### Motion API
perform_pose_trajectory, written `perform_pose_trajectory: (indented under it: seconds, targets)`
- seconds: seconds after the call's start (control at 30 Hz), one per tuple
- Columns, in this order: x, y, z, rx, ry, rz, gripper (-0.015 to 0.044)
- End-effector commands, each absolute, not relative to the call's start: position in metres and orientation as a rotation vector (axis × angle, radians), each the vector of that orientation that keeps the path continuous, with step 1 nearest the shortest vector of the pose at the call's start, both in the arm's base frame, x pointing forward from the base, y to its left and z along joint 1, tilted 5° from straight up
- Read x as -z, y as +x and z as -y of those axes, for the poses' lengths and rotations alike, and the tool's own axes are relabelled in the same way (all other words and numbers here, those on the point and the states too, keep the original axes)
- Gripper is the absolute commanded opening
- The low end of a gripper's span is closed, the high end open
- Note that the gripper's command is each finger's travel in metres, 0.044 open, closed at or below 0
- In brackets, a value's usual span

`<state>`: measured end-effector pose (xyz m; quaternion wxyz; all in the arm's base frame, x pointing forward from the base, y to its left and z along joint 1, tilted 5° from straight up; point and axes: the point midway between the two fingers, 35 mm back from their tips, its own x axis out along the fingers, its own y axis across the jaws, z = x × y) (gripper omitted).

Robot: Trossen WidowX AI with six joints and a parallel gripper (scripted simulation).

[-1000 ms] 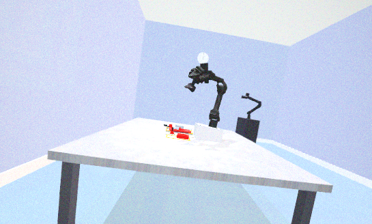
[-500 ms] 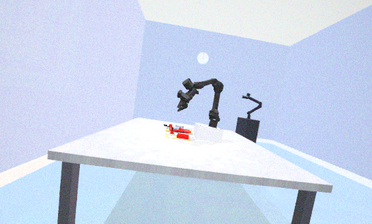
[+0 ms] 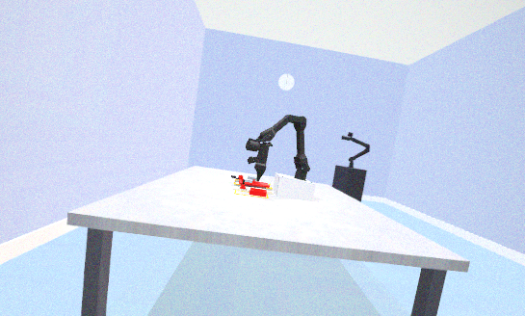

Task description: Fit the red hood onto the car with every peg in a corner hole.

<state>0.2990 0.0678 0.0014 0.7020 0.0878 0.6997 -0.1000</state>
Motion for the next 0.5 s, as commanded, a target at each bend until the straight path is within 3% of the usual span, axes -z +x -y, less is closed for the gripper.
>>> perform_pose_trajectory:
  seconds: [0.0, 0.47]
  targets:
    - [0.005, 0.2883, -0.0612, 0.217, 0.178, -1.602, 0.044]
    - [0.0117, 0.2882, -0.061, 0.217, 0.178, -1.602, 0.044]
